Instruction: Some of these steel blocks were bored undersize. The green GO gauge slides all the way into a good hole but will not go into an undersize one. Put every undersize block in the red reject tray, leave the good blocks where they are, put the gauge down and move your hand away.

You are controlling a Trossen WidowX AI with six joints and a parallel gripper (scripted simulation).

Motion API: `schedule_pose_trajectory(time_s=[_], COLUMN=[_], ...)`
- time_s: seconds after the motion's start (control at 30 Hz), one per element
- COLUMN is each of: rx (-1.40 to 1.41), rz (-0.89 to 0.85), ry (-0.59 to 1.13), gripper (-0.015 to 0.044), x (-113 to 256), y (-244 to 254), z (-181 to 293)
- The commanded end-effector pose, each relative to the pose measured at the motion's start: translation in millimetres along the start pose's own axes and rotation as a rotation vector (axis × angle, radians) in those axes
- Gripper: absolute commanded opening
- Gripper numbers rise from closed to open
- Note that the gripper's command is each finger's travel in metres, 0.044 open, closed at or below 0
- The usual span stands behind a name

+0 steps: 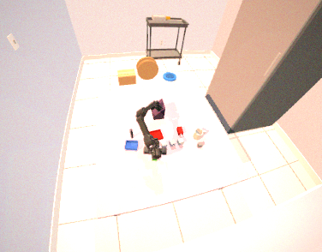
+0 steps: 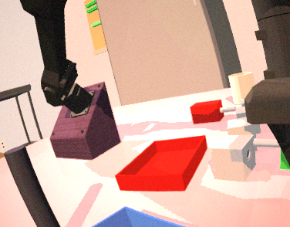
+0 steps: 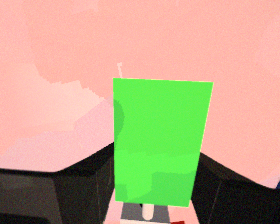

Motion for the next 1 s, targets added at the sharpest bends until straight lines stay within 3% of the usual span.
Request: schedule_pose_trajectory(time_s=[0.0,0.43,0.6,0.77,0.97], rx=[-0.003,0.003,0.002,0.008,0.389], rz=[0.0,-0.001,-0.004,-0.001,-0.016], ry=[-0.005,0.001,0.002,0.03,0.022], gripper=[0.0,0.0,0.0,0.0,0.0], x=[18.7,13.2,51.0,58.5,62.6], y=[-0.7,-0.9,-1.0,-3.3,25.8], z=[-0.3,0.2,0.3,3.1,16.9])
Point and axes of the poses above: the point midway between the two fingers, 35 mm back from their tips, its own x axis back along the fingers, its own y axis across the jaws, z = x × y, the point moved 7 cm from there along x, back along the fingers, and after that the axes turned 6 degrees about x, right-handed, at the moved point
